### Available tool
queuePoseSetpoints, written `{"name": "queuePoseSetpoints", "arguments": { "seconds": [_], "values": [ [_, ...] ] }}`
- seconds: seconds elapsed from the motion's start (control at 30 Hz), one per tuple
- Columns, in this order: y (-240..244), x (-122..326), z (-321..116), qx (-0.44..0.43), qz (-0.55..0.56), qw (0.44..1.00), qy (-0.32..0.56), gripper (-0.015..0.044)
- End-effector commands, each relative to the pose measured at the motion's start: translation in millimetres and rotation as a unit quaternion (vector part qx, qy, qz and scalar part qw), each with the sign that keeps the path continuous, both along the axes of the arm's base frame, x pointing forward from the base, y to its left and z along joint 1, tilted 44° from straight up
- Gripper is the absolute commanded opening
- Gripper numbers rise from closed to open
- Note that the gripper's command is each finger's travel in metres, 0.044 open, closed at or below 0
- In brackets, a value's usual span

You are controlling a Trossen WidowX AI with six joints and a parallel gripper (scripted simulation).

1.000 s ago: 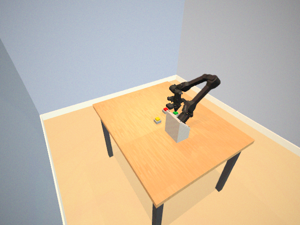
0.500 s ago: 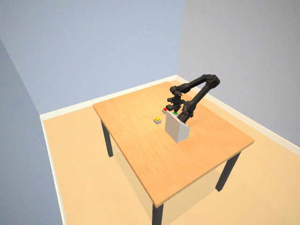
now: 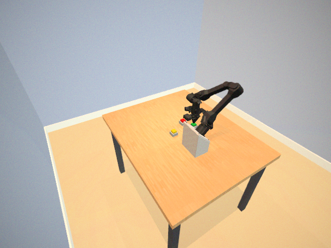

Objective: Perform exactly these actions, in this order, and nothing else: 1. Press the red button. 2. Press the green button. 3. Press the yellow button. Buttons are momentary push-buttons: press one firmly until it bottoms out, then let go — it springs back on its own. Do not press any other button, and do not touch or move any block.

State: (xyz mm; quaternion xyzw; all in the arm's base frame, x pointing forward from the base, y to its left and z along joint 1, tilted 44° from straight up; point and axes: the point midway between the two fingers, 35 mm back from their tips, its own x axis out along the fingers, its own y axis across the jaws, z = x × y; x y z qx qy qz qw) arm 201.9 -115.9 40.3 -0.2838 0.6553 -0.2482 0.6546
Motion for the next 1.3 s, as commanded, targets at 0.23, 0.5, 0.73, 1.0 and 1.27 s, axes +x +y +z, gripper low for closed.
{"name": "queuePoseSetpoints", "arguments": {
  "seconds": [0.23, 0.5, 0.73, 1.0, 1.27],
  "values": [
    [40.8, 2.4, 42.6, 0.001, -0.001, 1.000, -0.006, 0.0020],
    [52.8, 0.2, 56.5, -0.001, -0.002, 1.000, -0.006, 0.0020],
    [107.2, 21.0, 11.1, 0.014, 0.003, 1.000, -0.006, 0.0020],
    [181.1, 9.9, -65.0, 0.006, -0.001, 1.000, -0.006, 0.0020],
    [184.5, 7.3, -73.6, 0.004, -0.001, 1.000, -0.007, 0.0020]
  ]
}}
